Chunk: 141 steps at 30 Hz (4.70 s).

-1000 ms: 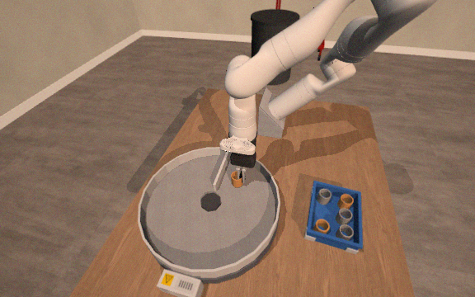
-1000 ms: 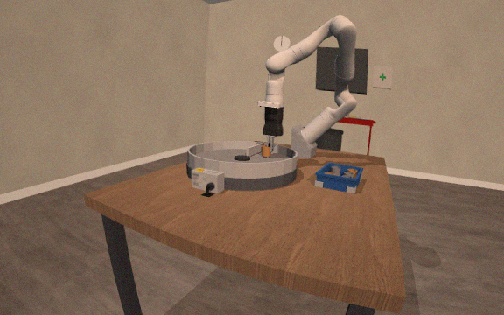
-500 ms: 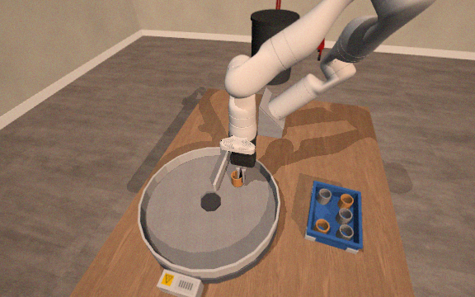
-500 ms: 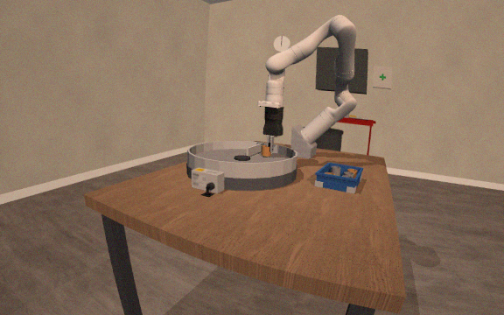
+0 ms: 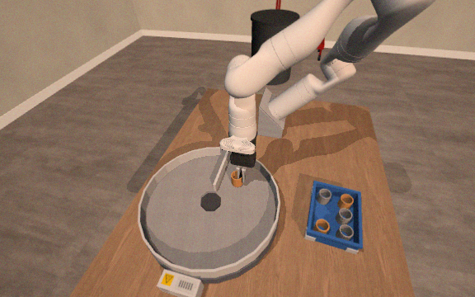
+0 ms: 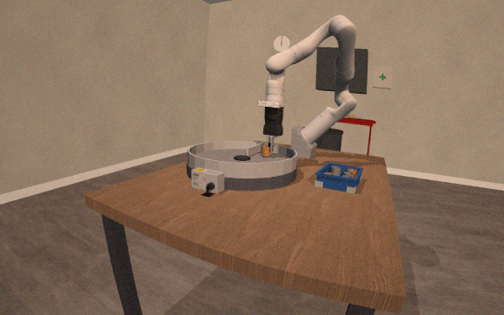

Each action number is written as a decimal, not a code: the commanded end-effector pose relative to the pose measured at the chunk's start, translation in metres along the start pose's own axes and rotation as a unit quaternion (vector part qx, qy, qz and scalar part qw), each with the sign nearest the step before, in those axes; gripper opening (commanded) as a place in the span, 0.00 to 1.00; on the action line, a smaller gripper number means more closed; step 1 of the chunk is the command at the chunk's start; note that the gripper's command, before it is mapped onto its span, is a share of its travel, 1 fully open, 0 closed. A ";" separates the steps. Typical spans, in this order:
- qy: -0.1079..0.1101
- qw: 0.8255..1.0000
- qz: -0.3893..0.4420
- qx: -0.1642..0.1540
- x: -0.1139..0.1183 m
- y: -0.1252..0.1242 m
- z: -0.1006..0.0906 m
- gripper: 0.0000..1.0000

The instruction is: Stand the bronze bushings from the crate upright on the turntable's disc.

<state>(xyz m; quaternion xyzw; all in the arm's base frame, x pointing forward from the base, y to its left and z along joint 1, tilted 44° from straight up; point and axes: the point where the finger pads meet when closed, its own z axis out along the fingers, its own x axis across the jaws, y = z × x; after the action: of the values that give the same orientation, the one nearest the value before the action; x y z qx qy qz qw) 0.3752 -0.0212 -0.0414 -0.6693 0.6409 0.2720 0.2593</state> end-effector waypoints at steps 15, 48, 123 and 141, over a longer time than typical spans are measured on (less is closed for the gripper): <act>0.000 1.000 -0.002 0.002 0.000 0.000 0.001 0.00; 0.000 1.000 -0.002 0.002 0.001 0.001 0.006 0.00; 0.003 1.000 -0.005 0.005 0.001 -0.003 -0.015 0.38; 0.000 1.000 -0.003 0.002 0.001 0.000 -0.040 0.38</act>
<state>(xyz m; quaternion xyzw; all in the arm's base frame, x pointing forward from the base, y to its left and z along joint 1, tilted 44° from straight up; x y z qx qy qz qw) 0.3779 -0.0473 -0.0148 -0.6703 0.6393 0.2692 0.2637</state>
